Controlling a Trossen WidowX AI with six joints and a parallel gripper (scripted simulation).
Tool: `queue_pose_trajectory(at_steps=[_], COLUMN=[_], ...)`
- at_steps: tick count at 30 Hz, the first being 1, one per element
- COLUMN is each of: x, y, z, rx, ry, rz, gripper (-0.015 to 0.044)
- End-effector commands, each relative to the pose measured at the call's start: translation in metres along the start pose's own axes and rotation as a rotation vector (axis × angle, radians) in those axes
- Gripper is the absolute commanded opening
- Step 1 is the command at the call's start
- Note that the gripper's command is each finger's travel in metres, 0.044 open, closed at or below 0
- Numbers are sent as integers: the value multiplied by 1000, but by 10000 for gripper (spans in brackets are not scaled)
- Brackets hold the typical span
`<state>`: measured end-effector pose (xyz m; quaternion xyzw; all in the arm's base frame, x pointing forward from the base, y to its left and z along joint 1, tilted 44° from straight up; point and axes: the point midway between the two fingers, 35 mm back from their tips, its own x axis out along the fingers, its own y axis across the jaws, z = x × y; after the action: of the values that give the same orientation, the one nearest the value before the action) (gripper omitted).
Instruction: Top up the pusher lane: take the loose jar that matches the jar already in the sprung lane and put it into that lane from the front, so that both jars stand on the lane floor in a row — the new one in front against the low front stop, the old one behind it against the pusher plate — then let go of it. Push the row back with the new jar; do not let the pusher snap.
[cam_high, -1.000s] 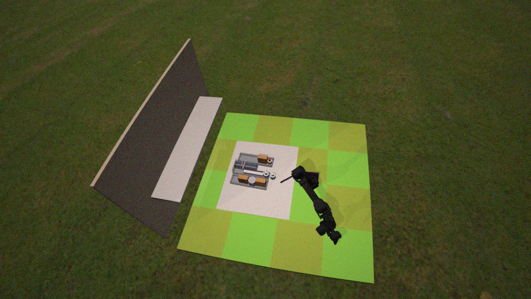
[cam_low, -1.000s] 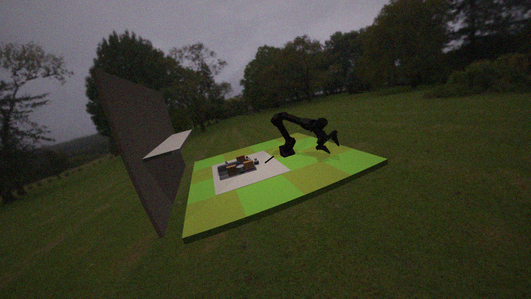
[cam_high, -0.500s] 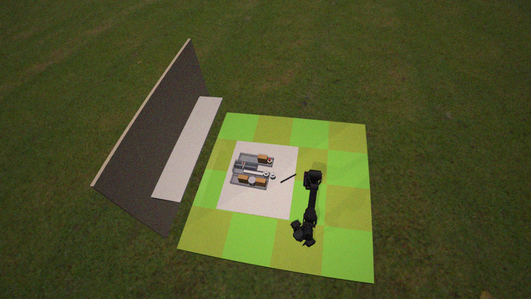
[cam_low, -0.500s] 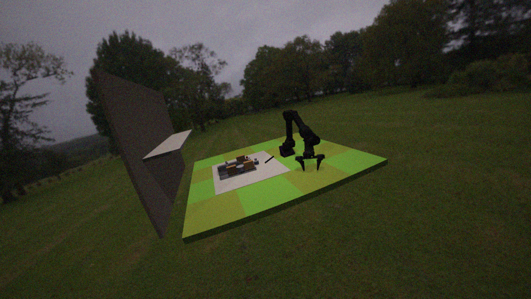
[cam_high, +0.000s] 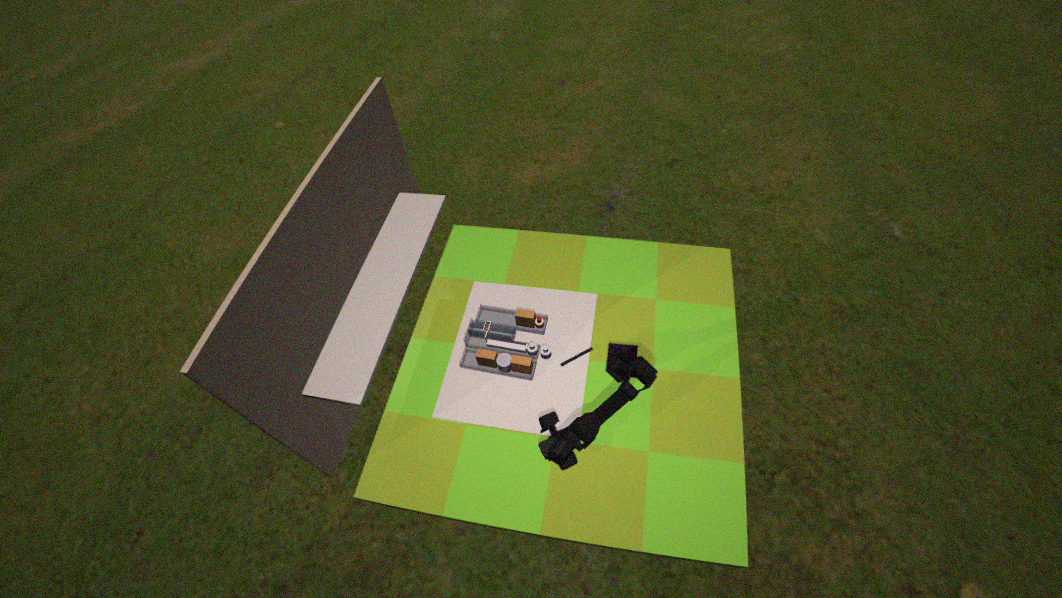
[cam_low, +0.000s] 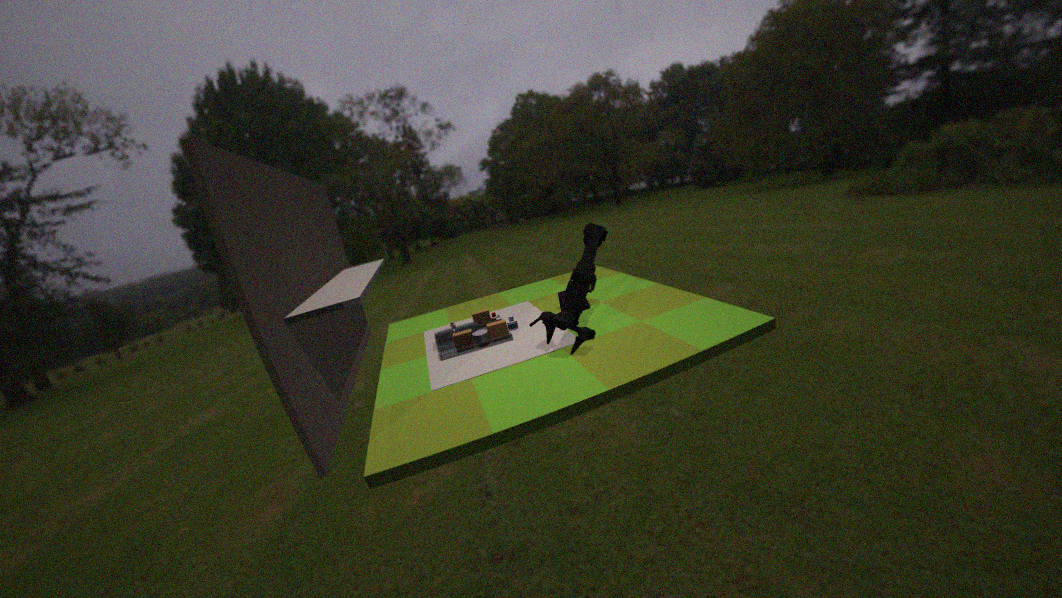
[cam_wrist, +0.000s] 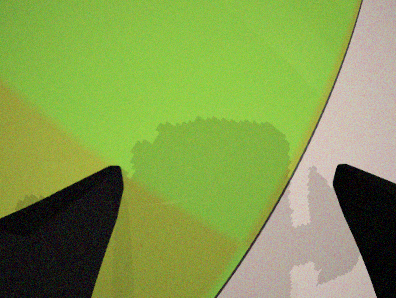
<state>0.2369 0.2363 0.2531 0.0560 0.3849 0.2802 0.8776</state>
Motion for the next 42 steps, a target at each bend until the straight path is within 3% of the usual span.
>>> queue_pose_trajectory(at_steps=[1, 9, 16, 23, 34, 42], x=[14, 26, 17, 8, -28, 0], y=[-53, -171, -264, -305, -357, -347], z=[6, -2, -37, -84, -138, -150], rx=[24, 64, 190, 309, 649, 649], ry=[57, 234, 400, 529, 491, 490], rz=[-107, -243, -217, -15, 175, 176], gripper=[440, 440, 440, 440, 440, 440])
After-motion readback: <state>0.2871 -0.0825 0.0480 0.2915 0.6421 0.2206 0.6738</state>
